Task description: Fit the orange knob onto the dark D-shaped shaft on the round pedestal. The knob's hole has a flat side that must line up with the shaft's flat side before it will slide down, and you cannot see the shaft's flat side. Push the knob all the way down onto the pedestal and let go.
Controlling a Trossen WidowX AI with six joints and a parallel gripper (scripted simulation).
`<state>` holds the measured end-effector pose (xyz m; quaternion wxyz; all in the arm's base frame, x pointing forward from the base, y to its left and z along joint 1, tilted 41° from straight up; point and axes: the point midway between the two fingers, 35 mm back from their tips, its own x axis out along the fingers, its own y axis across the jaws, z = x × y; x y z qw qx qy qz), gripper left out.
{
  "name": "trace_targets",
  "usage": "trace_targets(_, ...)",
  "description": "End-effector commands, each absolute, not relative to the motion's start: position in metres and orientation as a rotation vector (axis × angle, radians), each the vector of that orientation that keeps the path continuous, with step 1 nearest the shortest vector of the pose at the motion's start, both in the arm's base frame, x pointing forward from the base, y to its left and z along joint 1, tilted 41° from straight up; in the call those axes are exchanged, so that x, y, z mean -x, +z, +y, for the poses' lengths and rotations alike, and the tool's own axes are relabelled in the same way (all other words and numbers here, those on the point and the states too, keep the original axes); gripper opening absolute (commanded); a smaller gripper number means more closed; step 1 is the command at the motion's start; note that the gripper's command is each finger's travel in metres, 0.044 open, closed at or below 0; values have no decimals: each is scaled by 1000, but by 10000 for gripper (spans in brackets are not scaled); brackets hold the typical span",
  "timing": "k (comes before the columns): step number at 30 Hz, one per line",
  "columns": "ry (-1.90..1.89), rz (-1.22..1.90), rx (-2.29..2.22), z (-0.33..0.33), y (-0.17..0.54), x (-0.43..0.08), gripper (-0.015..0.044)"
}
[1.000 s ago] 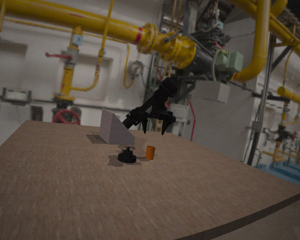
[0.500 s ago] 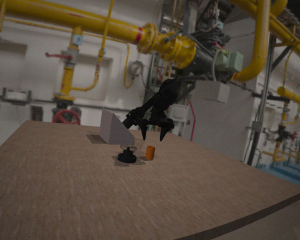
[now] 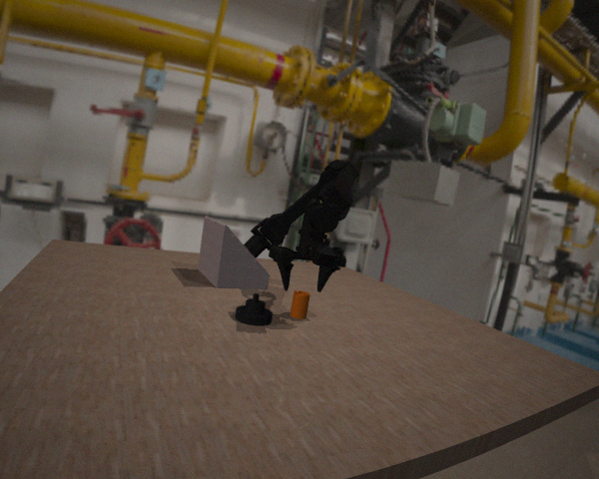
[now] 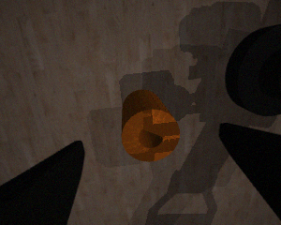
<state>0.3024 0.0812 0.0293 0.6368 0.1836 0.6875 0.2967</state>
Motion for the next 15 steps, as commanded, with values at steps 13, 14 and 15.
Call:
trace_targets(13, 676, 1574, -432, 98, 8, -299, 440)
trace_targets(14, 676, 1574, -432, 99, 7, -299, 440)
trace_targets(15, 677, 1574, -432, 100, 6, -298, 440)
